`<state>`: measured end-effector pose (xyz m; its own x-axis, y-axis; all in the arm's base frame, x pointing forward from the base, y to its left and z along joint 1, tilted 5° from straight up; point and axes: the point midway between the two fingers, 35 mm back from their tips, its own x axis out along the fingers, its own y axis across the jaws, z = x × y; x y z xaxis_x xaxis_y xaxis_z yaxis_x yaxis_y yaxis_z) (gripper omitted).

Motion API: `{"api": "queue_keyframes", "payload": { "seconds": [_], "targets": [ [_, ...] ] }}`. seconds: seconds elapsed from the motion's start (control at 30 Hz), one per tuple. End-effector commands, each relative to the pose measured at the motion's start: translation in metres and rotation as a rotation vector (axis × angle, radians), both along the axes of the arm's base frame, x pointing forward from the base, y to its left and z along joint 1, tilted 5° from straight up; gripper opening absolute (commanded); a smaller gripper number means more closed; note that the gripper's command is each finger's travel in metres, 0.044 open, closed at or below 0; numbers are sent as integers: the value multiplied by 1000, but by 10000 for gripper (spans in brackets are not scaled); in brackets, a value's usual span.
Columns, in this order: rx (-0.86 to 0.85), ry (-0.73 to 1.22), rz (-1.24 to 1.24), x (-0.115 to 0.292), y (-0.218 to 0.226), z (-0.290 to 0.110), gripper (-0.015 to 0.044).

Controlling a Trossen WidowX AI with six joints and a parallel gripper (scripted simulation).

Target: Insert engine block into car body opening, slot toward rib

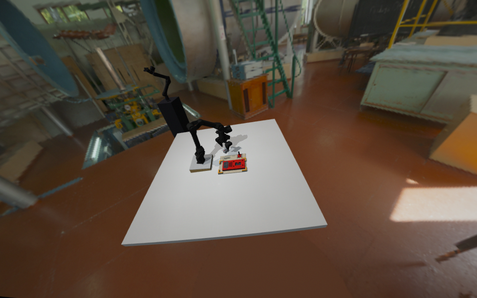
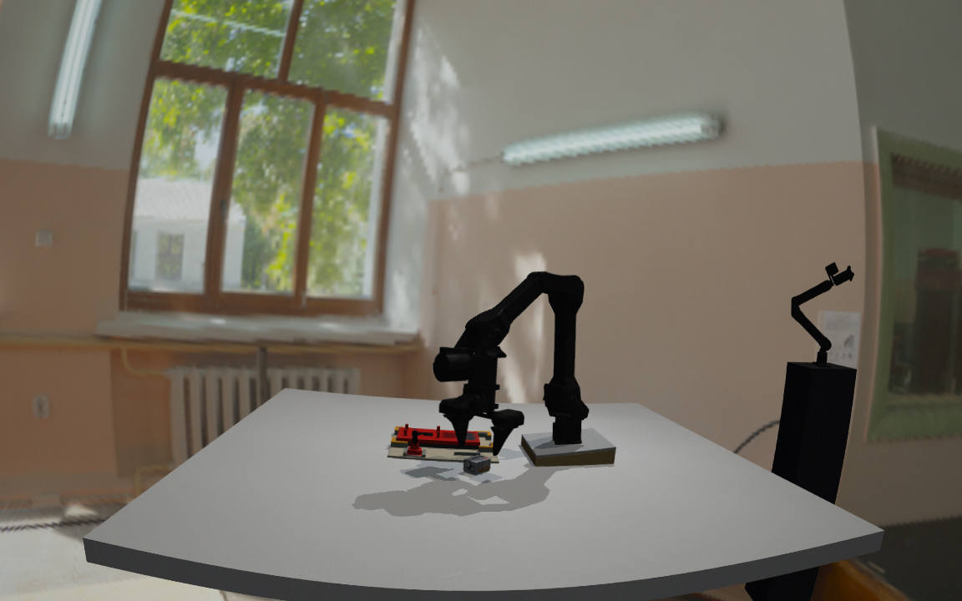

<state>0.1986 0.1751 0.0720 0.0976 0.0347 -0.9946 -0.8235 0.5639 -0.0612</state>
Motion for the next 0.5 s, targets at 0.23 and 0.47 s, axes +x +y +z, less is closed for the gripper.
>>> {"api": "queue_keyframes", "payload": {
  "seconds": [0.23,0.47],
  "targets": [
    [3,0,5,2,1,-16,440],
    [3,1,5,3,1,-27,440]
  ]
}}
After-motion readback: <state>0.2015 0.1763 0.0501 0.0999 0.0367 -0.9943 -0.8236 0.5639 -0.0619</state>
